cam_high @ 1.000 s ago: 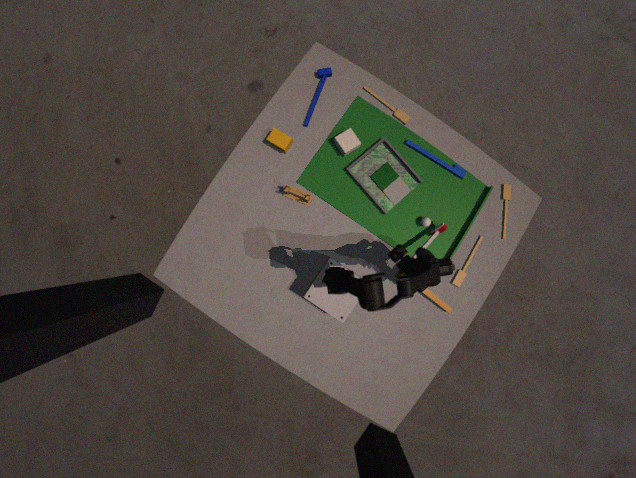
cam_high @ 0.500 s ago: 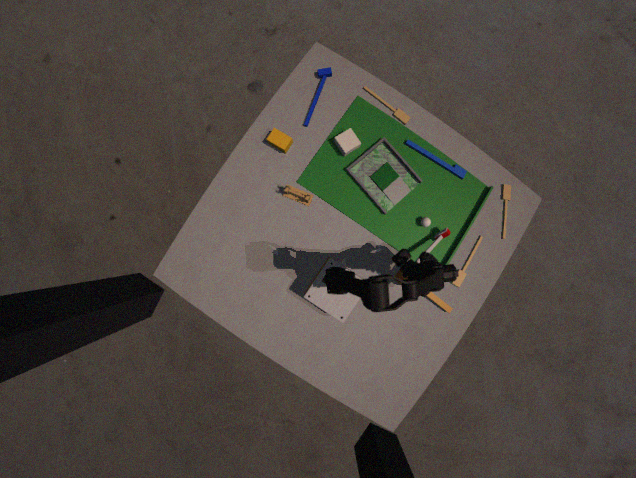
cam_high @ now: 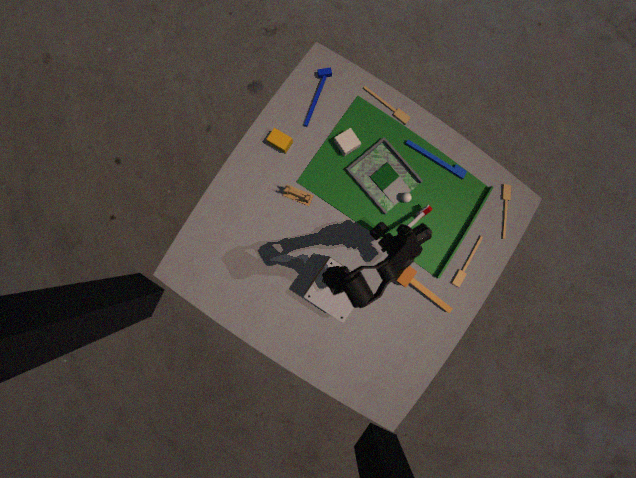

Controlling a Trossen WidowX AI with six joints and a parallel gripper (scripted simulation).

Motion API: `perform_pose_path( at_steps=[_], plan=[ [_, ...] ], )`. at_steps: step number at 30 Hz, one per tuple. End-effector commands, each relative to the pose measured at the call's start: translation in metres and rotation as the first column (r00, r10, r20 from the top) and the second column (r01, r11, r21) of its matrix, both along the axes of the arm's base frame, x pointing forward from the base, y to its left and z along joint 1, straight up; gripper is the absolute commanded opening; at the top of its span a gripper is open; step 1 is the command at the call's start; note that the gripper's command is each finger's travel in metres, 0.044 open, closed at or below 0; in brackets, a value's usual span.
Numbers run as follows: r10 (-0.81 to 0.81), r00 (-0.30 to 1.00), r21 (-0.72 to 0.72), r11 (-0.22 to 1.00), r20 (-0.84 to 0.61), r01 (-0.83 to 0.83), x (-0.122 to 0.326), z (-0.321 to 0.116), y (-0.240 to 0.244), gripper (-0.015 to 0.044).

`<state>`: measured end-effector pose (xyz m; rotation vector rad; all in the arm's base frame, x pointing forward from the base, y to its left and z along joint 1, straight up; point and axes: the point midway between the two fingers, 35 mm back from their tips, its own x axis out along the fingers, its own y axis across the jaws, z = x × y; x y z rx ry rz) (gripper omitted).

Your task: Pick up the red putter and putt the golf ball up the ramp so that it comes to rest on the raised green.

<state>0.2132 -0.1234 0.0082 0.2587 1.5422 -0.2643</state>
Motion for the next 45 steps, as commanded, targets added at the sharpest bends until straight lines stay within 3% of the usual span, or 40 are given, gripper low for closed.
perform_pose_path(
  at_steps=[1, 11, 45],
  plan=[
    [-0.009, 1.0, -0.007, 1.0, 0.01, 0.009, 0.001, 0.01, 0.003, 0.0],
    [-0.009, 1.0, -0.007, 1.0, 0.011, 0.009, -0.001, 0.061, 0.003, 0.0],
    [-0.003, 1.0, -0.001, 1.0, 0.001, 0.003, -0.001, 0.053, 0.003, 0.0]
  ],
)
